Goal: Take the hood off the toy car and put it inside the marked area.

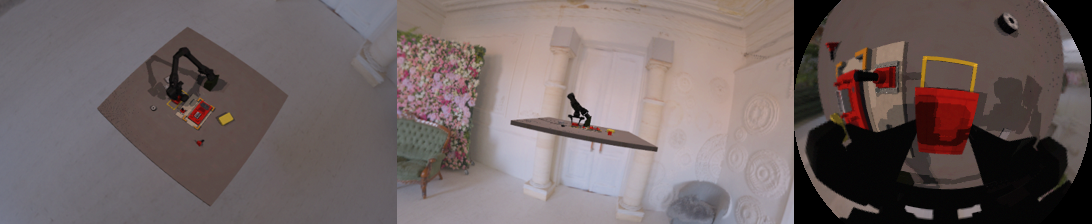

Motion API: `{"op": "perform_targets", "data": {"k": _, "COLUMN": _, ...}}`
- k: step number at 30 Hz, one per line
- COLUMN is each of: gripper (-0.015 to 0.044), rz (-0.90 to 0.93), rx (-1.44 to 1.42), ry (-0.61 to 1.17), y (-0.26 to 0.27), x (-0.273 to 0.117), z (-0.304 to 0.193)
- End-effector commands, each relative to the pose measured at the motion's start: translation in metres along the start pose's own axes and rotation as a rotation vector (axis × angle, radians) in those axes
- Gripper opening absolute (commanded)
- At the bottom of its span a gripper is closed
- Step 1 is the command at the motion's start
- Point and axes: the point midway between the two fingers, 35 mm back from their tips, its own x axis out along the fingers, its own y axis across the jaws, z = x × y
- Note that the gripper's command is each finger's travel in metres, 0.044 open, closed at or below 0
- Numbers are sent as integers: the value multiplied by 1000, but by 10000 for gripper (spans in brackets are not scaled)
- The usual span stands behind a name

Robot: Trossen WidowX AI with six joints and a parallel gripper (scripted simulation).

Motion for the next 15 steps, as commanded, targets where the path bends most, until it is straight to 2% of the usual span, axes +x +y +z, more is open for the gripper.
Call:
{"op": "perform_targets", "data": {"k": 1, "gripper": 0, "rz": -3, "rx": -5, "ry": 1, "y": 0, "x": 2, "z": 0}}
{"op": "perform_targets", "data": {"k": 15, "gripper": 0, "rz": -4, "rx": -5, "ry": 1, "y": 0, "x": 9, "z": 0}}
